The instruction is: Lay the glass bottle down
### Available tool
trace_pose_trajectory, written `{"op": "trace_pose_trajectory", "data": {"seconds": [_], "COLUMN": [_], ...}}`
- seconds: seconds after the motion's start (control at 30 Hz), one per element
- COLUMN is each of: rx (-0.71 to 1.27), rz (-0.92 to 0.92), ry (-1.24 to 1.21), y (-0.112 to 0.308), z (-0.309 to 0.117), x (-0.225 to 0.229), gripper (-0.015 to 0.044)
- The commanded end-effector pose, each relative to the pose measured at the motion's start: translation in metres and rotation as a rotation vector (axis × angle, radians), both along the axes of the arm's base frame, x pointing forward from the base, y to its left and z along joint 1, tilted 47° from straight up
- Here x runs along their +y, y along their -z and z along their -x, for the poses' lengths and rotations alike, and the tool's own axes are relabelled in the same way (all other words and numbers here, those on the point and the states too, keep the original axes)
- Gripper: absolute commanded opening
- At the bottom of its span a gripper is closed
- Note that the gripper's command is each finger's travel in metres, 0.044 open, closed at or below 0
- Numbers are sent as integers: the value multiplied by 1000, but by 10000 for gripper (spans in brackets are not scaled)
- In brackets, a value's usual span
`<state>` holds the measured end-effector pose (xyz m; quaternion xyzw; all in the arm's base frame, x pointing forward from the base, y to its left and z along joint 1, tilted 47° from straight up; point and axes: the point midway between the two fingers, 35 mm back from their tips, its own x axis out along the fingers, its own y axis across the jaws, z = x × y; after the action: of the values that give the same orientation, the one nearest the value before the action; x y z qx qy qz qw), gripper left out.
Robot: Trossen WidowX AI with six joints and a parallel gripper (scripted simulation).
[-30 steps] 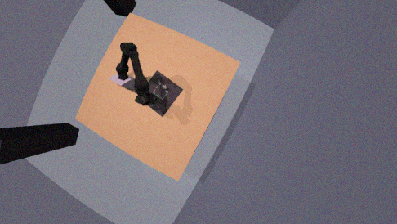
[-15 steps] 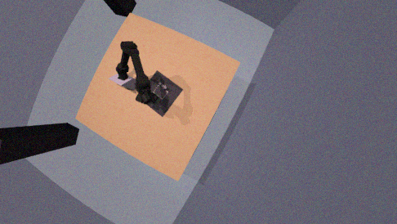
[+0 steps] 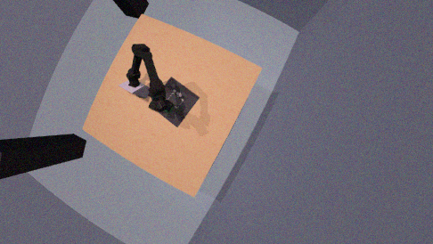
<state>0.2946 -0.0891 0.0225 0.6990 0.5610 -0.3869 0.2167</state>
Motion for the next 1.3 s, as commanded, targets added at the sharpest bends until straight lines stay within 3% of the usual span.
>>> {"op": "trace_pose_trajectory", "data": {"seconds": [0.0, 1.27], "rx": [-4, 30], "rz": [-7, 59], "ry": [1, -1], "y": [-7, -22], "z": [-2, -9], "x": [6, 22], "gripper": [125, 125]}}
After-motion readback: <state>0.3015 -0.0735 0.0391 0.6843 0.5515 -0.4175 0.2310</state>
